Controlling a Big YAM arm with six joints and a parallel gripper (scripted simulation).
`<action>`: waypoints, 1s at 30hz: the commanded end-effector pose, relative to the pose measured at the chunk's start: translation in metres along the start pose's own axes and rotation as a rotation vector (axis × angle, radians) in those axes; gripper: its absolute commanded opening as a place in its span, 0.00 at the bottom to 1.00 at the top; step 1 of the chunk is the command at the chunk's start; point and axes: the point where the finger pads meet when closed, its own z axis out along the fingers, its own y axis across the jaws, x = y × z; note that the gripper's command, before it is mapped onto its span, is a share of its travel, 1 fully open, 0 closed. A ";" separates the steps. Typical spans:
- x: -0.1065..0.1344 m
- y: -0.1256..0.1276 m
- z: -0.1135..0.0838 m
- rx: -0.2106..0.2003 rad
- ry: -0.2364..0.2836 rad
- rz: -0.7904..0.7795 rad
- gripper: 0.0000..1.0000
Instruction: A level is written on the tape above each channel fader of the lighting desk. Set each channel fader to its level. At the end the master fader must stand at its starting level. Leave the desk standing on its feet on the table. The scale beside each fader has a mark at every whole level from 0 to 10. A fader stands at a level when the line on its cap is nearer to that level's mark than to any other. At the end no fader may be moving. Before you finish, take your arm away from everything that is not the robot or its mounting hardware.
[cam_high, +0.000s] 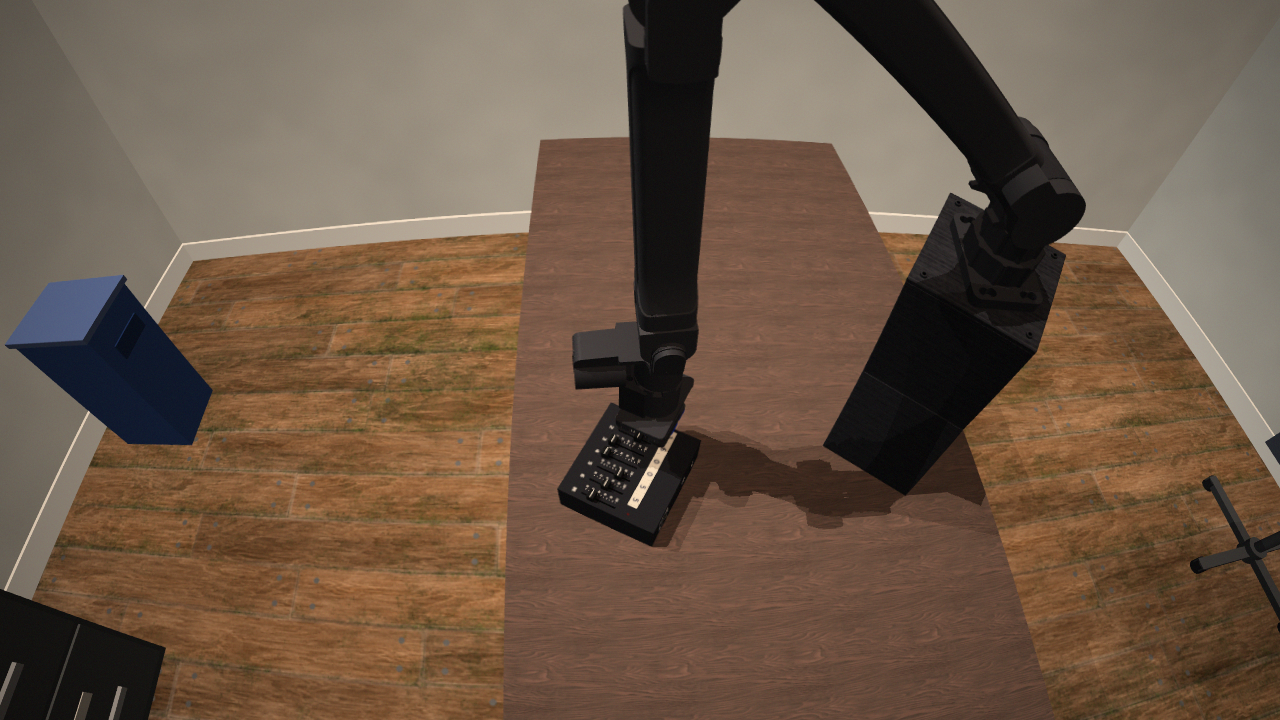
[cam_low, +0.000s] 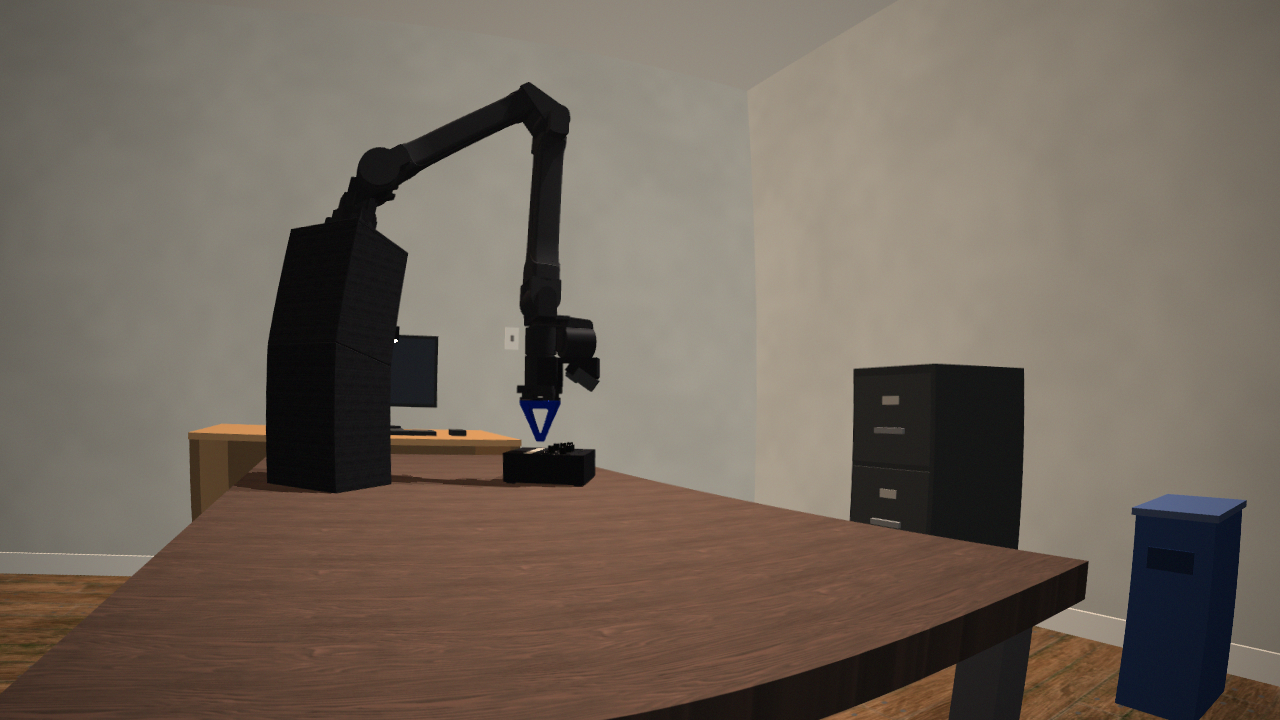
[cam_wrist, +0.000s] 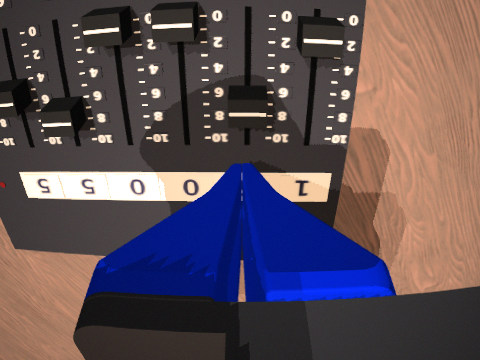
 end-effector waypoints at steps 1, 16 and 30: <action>0.008 -0.003 0.003 0.008 0.006 0.007 0.00; 0.005 -0.001 0.003 0.004 0.000 0.005 0.00; 0.005 -0.001 0.003 0.004 0.000 0.005 0.00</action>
